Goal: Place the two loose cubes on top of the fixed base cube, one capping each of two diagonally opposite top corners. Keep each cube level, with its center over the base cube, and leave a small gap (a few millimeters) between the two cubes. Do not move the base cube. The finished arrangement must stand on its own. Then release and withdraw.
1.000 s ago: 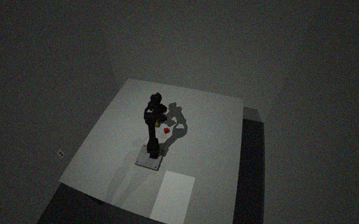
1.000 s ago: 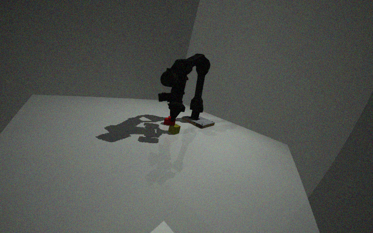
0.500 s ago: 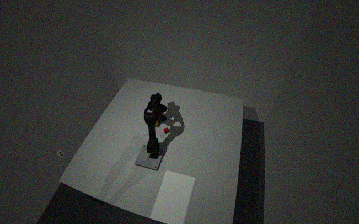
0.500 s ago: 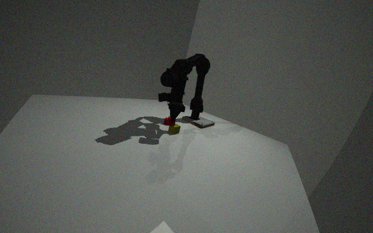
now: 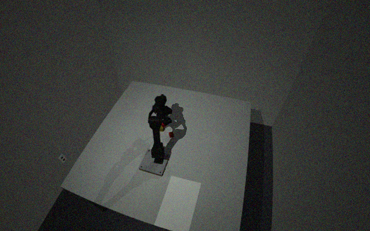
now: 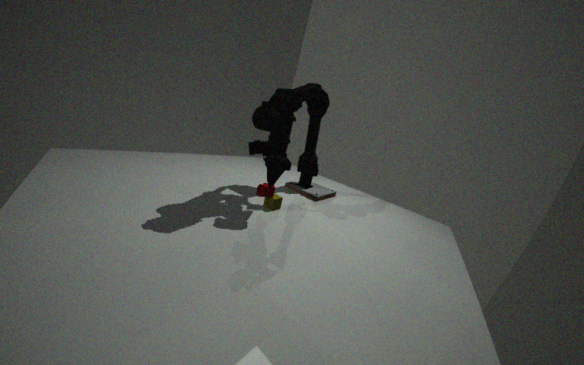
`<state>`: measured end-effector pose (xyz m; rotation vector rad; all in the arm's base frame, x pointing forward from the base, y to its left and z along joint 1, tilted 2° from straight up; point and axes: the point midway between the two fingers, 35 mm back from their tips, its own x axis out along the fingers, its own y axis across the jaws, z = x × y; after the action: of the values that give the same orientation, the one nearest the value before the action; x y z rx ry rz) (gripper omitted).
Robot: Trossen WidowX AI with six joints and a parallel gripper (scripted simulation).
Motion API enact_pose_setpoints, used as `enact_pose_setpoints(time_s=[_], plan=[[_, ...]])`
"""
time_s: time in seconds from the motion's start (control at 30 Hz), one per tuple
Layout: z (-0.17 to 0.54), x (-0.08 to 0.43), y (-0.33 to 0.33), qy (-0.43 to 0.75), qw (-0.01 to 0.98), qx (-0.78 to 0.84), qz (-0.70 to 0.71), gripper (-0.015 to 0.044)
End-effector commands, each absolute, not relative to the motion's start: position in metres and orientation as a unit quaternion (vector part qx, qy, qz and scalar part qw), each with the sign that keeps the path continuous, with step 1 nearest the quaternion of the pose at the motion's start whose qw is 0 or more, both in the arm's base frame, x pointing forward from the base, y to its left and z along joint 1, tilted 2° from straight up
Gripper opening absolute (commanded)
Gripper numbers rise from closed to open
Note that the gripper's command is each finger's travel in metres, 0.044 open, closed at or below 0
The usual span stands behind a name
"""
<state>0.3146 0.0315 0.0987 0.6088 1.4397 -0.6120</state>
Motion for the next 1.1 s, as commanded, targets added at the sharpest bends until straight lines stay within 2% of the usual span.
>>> enact_pose_setpoints(time_s=[0.0, 0.3, 0.37, 1.07], plan=[[0.107, 0.314, 0.032, 0.638, 0.668, 0.270, -0.271, 0.0205], [0.115, 0.314, 0.032, 0.638, 0.668, 0.270, -0.271, 0.0205], [0.114, 0.313, 0.030, 0.642, 0.673, 0.260, -0.261, 0.0257], [0.142, 0.262, -0.030, 0.692, 0.716, -0.072, 0.053, 0.0265]])
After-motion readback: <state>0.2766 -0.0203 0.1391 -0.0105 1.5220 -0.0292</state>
